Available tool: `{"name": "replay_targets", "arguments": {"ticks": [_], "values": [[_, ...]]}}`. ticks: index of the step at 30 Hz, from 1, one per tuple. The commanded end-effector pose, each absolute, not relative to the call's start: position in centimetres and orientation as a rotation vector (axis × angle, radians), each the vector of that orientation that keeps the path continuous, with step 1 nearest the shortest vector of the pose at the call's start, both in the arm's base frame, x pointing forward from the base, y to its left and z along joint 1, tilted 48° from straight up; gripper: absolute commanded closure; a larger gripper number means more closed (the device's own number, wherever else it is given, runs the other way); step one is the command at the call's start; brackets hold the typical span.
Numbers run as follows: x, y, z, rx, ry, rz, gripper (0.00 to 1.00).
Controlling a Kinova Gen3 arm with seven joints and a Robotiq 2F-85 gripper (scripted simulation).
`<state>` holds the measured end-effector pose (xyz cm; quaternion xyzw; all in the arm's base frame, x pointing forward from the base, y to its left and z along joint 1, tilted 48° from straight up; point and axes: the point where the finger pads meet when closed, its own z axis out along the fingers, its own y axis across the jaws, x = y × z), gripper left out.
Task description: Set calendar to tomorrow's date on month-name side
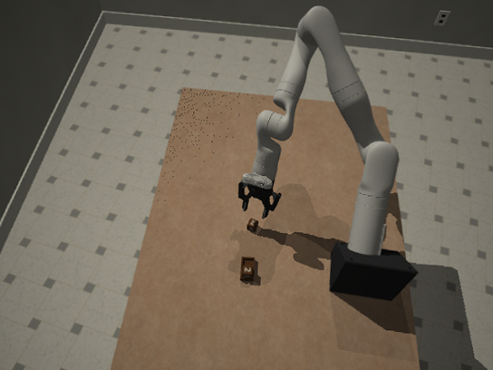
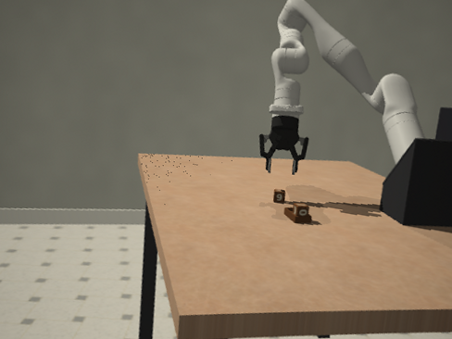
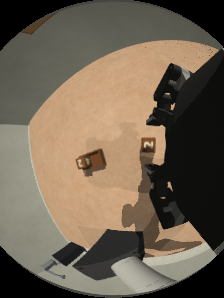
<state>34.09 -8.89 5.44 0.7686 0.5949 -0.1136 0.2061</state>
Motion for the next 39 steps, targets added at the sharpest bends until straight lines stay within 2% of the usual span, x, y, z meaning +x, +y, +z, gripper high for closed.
{"name": "replay_targets", "arguments": {"ticks": [1, 22, 39], "values": [[34.22, -7.84, 4.94, 2.103, 1.675, -0.351, 0.33], [34.28, -7.68, 5.08, 2.049, 1.621, -0.433, 0.33], [34.36, -7.52, 4.87, 1.928, 1.489, -0.635, 0.33]]}}
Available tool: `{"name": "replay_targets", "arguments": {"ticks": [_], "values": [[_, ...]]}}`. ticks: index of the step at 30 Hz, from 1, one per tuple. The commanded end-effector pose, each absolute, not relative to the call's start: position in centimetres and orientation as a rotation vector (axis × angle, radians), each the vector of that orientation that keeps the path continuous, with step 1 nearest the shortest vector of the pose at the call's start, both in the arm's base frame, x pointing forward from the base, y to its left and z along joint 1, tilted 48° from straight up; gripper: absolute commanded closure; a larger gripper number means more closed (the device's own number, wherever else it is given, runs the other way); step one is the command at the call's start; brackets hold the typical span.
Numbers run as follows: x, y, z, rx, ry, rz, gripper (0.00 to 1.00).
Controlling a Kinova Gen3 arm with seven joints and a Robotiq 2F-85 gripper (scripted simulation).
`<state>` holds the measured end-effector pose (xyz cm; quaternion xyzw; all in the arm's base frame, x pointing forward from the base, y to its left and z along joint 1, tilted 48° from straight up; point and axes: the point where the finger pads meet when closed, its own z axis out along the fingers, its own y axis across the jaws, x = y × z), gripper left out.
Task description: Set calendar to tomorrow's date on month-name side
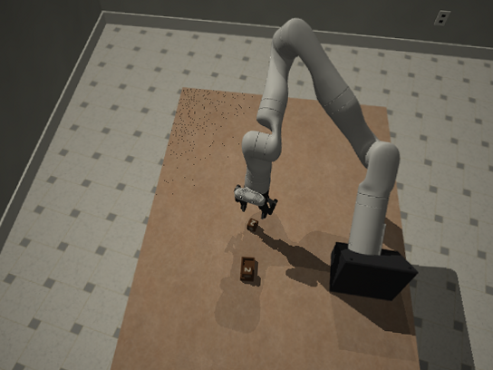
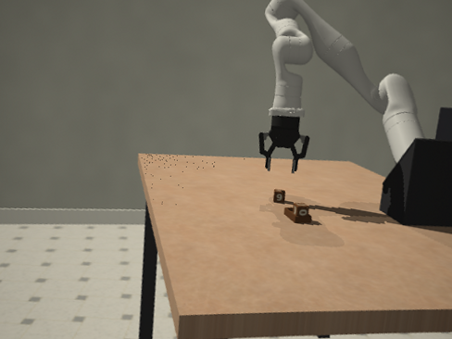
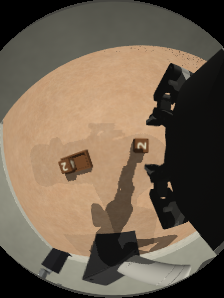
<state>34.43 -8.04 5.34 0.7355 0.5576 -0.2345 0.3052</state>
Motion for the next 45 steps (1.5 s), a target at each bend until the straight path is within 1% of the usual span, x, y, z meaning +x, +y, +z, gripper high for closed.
{"name": "replay_targets", "arguments": {"ticks": [1, 7, 8, 33, 45], "values": [[34.35, -7.49, 4.89, 1.921, 1.483, -0.643, 0.33], [34.34, -7.43, 4.93, 1.907, 1.471, -0.66, 0.33], [34.34, -7.43, 4.93, 1.907, 1.471, -0.66, 0.0], [34.34, -7.43, 4.93, 1.914, 1.459, -0.655, 0.0], [34.28, -7.38, 5.0, 2.002, 1.294, -0.586, 0.0]]}}
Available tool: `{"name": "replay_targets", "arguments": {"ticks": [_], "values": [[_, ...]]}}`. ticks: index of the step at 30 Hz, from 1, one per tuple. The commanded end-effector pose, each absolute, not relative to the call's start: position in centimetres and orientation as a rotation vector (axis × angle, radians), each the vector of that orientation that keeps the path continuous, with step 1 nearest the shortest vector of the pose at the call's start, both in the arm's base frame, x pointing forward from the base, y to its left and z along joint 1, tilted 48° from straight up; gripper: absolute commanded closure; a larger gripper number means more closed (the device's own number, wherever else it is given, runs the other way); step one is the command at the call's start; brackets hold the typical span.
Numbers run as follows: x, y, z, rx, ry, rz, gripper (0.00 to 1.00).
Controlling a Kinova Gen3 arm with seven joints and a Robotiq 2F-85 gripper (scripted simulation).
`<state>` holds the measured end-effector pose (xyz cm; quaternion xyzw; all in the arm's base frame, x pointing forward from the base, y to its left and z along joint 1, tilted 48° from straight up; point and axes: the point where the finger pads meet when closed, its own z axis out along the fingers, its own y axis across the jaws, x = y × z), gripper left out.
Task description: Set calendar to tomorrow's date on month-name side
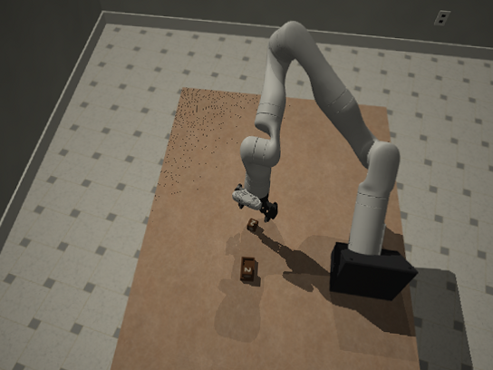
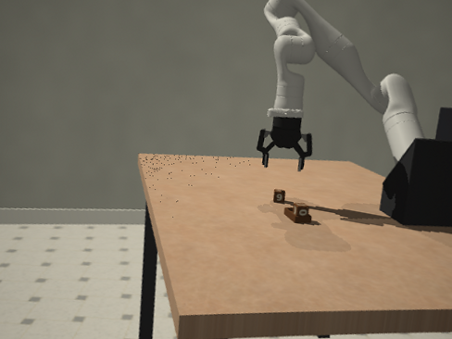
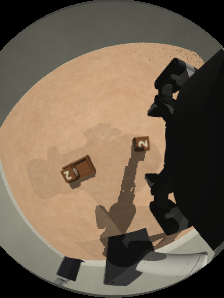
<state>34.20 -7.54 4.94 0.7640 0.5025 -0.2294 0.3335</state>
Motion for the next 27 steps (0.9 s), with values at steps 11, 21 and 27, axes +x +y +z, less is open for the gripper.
{"name": "replay_targets", "arguments": {"ticks": [11, 21, 27], "values": [[34.22, -7.28, 5.12, 2.124, 1.014, -0.466, 0.0], [34.19, -7.13, 5.3, 2.235, 0.637, -0.302, 0.0], [34.21, -7.03, 5.41, 2.277, 0.416, -0.204, 0.0]]}}
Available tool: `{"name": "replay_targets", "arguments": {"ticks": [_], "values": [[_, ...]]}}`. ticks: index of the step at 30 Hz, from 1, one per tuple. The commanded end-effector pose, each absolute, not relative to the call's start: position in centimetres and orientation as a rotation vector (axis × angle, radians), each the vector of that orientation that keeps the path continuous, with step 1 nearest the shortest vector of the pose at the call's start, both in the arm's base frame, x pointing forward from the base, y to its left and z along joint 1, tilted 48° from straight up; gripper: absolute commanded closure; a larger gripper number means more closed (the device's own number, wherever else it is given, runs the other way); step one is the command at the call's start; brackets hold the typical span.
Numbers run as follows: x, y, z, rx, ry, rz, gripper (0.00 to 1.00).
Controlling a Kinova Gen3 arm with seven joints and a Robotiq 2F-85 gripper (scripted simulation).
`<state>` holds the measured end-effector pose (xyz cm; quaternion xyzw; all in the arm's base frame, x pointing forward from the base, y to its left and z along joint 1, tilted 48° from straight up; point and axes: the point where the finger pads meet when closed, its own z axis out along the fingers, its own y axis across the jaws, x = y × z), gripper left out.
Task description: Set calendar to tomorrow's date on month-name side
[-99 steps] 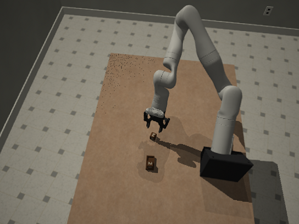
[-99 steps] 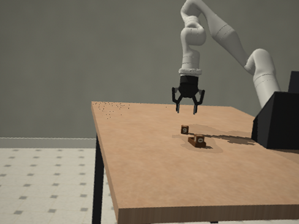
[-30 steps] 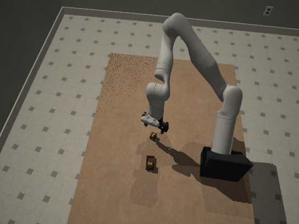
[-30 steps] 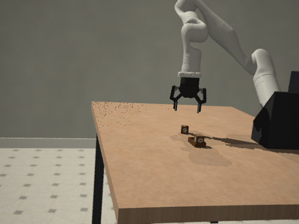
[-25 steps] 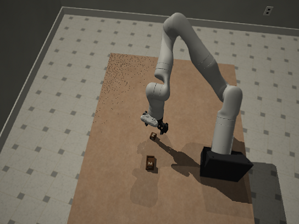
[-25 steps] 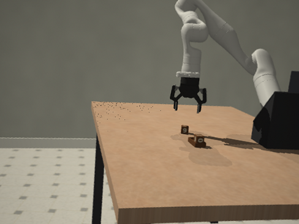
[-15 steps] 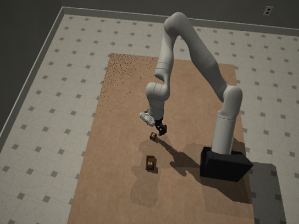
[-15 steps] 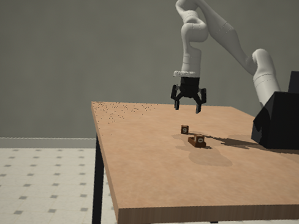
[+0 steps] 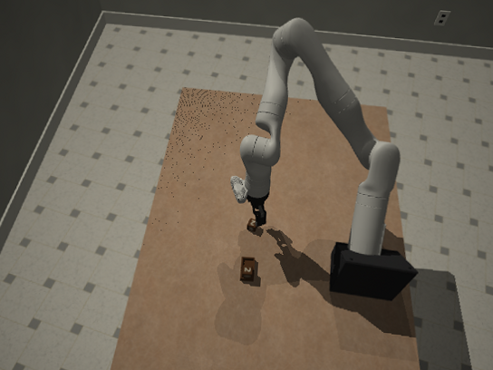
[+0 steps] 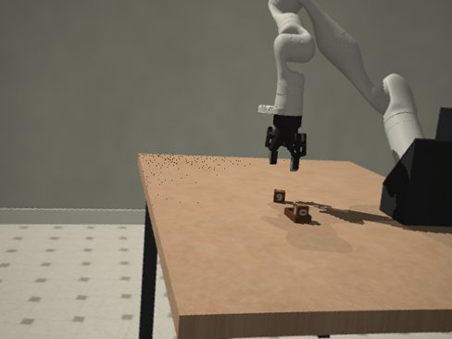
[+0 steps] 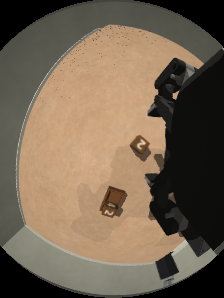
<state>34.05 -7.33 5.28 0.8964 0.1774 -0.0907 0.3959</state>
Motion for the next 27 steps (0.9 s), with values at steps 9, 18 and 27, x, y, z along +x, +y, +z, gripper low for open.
{"name": "replay_targets", "arguments": {"ticks": [9, 18, 27], "values": [[34.26, -6.84, 5.59, 2.307, 0.059, -0.043, 0.0], [34.32, -6.72, 5.71, 2.305, -0.141, 0.047, 0.0], [34.36, -6.64, 5.78, 2.297, -0.268, 0.105, 0.0]]}}
